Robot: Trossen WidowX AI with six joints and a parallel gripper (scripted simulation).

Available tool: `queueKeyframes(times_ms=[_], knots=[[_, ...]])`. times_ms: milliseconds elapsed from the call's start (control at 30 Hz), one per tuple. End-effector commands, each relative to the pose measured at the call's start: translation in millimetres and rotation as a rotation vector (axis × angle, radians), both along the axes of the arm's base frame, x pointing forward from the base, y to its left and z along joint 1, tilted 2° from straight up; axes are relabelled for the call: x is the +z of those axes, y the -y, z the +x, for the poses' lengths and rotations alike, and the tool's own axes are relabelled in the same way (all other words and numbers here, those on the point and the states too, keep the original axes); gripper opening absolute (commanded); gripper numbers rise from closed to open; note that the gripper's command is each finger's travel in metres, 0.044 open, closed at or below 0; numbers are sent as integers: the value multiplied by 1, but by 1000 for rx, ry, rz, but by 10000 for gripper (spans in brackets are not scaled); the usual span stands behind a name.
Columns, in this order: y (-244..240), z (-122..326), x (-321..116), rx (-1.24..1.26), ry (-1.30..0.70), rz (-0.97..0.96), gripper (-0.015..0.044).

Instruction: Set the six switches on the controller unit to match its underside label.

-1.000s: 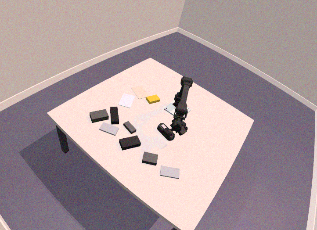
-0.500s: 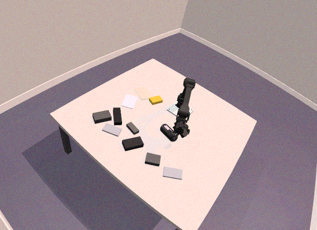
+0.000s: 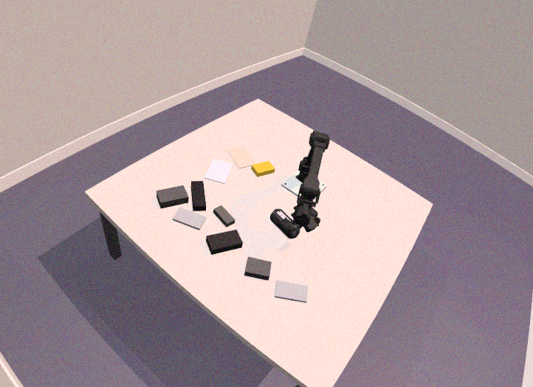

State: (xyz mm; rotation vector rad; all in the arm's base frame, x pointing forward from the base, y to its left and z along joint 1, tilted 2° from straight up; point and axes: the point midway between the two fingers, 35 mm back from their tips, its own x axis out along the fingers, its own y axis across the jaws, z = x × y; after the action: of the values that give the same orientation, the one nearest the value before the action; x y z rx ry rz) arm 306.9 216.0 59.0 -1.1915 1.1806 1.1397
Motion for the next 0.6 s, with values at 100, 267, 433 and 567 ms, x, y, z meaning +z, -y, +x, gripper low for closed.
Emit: queueKeyframes(times_ms=[100,267,433,567], knots=[[2,0,4,-6,0,-5,336],[3,0,8,-6,0,-6,336],[4,0,9,-6,0,-6,336],[5,-1,12,-6,0,-6,336]])
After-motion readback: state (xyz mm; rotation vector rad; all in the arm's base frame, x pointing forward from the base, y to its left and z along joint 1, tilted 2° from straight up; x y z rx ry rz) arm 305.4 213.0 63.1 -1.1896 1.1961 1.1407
